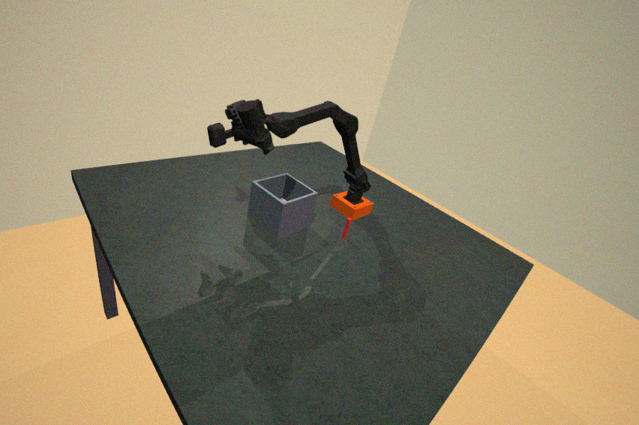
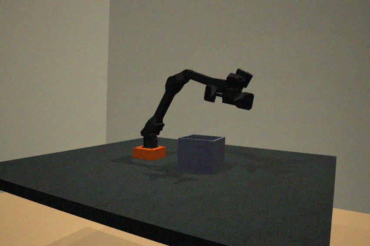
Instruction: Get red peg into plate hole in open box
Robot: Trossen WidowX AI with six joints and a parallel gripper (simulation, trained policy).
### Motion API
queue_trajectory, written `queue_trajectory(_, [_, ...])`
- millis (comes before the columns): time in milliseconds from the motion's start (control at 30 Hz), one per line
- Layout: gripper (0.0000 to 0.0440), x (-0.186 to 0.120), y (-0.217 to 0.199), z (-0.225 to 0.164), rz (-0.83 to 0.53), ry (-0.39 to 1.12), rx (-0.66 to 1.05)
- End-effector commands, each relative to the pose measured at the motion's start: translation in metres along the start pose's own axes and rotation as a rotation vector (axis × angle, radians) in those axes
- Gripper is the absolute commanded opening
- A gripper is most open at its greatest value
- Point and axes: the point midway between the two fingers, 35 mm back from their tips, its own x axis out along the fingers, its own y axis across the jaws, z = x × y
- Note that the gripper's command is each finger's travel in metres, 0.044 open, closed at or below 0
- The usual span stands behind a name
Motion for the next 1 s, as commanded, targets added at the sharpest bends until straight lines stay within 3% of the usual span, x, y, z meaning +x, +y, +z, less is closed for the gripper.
queue_trajectory(0, [0.0423,0.0,0.003,-0.003,0.025,0.013,-0.02])
queue_trajectory(33, [0.044,-0.001,0.006,-0.006,0.051,0.026,-0.038])
queue_trajectory(333, [0.044,-0.036,0.028,-0.037,0.308,0.174,-0.104])
queue_trajectory(633, [0.044,-0.104,0.029,-0.061,0.551,0.364,-0.06])
queue_trajectory(967, [0.044,-0.187,0.001,-0.09,0.745,0.642,-0.017])
